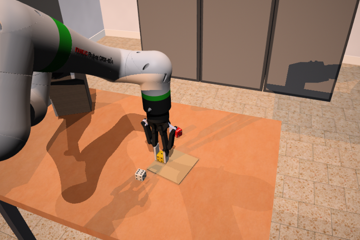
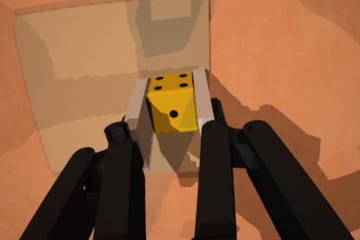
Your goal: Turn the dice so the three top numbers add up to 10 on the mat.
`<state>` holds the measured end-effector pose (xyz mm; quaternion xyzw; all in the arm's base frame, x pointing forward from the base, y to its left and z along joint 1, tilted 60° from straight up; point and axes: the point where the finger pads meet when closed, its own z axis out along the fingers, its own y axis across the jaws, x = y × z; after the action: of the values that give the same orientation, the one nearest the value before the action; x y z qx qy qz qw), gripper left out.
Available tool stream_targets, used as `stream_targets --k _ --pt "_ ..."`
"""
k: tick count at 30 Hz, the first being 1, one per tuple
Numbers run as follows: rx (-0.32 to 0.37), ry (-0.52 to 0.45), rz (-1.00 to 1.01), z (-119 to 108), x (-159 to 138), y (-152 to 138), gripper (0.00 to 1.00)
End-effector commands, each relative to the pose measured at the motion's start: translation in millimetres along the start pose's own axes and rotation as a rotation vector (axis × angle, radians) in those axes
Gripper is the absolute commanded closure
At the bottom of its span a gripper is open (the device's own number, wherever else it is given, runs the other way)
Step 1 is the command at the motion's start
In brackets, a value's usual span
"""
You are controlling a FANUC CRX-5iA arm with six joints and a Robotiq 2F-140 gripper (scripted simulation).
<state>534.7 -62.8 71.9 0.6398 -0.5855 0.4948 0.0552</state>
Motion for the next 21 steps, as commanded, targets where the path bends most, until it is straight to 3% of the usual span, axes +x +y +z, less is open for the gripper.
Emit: stream_targets --k 1,21 --pt "0.0 0.0 0.0 -0.2 -0.2 -0.1 0.84" --pt "0.0 0.0 0.0 2.7 -0.2 -0.1 0.84"
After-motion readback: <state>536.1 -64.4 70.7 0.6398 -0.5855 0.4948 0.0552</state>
